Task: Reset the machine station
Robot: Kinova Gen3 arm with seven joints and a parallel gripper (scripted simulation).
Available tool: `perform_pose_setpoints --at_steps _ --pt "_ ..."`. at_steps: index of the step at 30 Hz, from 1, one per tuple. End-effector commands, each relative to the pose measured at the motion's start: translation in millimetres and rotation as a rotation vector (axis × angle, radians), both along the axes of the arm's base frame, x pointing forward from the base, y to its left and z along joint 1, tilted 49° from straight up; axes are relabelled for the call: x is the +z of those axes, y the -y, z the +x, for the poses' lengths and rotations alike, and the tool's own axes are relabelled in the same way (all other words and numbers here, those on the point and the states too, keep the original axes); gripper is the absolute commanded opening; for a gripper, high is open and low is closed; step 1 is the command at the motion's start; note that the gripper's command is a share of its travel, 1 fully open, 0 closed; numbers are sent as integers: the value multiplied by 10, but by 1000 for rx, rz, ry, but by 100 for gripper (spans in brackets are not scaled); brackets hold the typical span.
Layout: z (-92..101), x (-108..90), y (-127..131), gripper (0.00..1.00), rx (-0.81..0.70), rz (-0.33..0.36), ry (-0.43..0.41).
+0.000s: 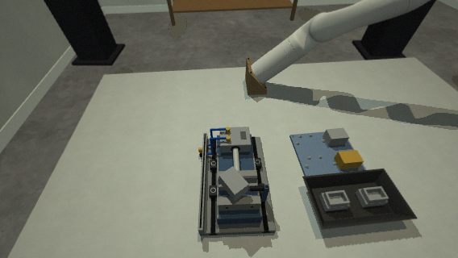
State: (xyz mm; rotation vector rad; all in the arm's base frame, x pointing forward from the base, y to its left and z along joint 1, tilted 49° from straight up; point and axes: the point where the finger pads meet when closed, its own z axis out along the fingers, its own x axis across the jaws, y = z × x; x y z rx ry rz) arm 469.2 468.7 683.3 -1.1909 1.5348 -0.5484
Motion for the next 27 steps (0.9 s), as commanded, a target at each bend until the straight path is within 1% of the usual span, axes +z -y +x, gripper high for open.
perform_pose_setpoints --at_steps 1,20,24,27 --pt "2 17 15 100 -1 2 1" --pt "2 20 21 100 -2 2 2" --pt "0 46 88 100 -4 -3 3" --pt "-3 93 215 100 -10 -13 5"
